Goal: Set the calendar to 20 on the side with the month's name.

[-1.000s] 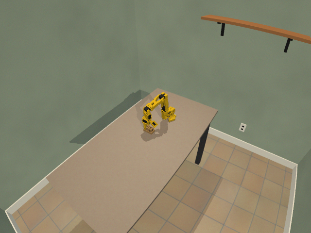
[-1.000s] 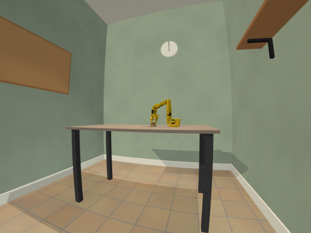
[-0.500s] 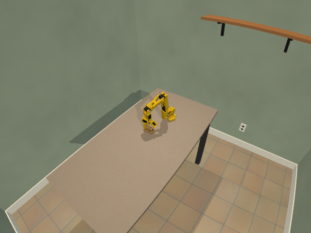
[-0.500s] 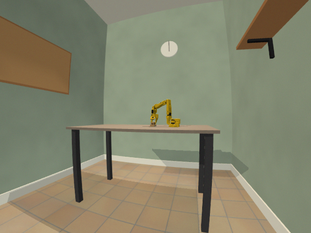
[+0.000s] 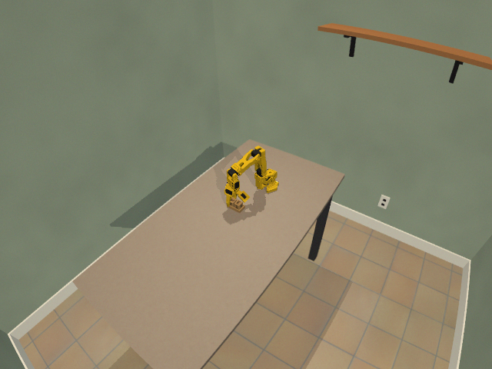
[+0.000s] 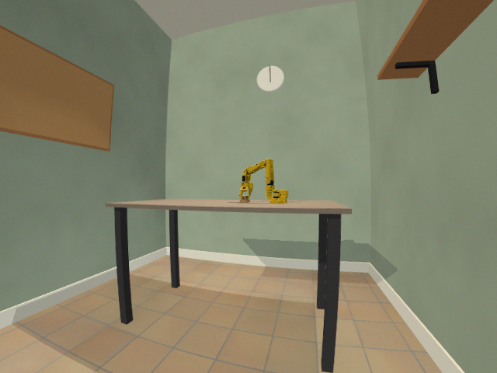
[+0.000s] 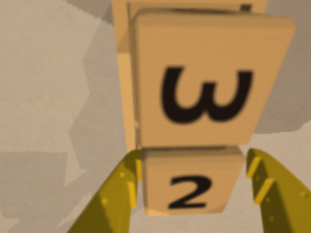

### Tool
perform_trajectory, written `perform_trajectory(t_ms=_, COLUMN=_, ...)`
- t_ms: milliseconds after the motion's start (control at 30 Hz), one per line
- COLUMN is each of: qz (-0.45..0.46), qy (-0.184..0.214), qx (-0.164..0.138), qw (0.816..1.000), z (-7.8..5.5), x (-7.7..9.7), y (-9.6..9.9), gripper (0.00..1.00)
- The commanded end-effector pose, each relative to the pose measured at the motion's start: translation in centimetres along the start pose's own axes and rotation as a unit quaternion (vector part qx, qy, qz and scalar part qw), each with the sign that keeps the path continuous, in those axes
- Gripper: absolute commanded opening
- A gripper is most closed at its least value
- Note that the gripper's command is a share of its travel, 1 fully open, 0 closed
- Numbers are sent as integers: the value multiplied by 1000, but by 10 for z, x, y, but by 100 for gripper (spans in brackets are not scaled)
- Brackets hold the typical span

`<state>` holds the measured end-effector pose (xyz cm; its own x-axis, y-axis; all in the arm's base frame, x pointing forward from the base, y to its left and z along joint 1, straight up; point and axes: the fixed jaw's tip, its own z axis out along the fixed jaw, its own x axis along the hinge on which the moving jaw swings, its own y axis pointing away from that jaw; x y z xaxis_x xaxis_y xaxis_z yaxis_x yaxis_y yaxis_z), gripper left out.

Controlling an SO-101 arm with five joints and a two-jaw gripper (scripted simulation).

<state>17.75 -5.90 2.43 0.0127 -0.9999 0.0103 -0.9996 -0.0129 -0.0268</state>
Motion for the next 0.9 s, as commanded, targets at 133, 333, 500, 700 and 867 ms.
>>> perform_trajectory(t_ms=133, qz=1, qy=3, qx=11, qw=1000, z=-2, x=3, y=-2, gripper=34)
perform_trajectory(t_ms=333, qz=1, qy=3, qx=11, qw=1000, z=-2, x=3, y=-2, gripper=36)
perform_trajectory(t_ms=500, qz=1, qy=3, qx=11, qw=1000, z=-2, x=3, y=-2, gripper=36)
perform_trajectory(t_ms=700, qz=1, qy=3, qx=11, qw=1000, z=-9, x=3, y=-3, gripper=36)
perform_trajectory(t_ms=867, qz=1, qy=3, qx=11, qw=1000, z=-24, x=4, y=-4, gripper=36)
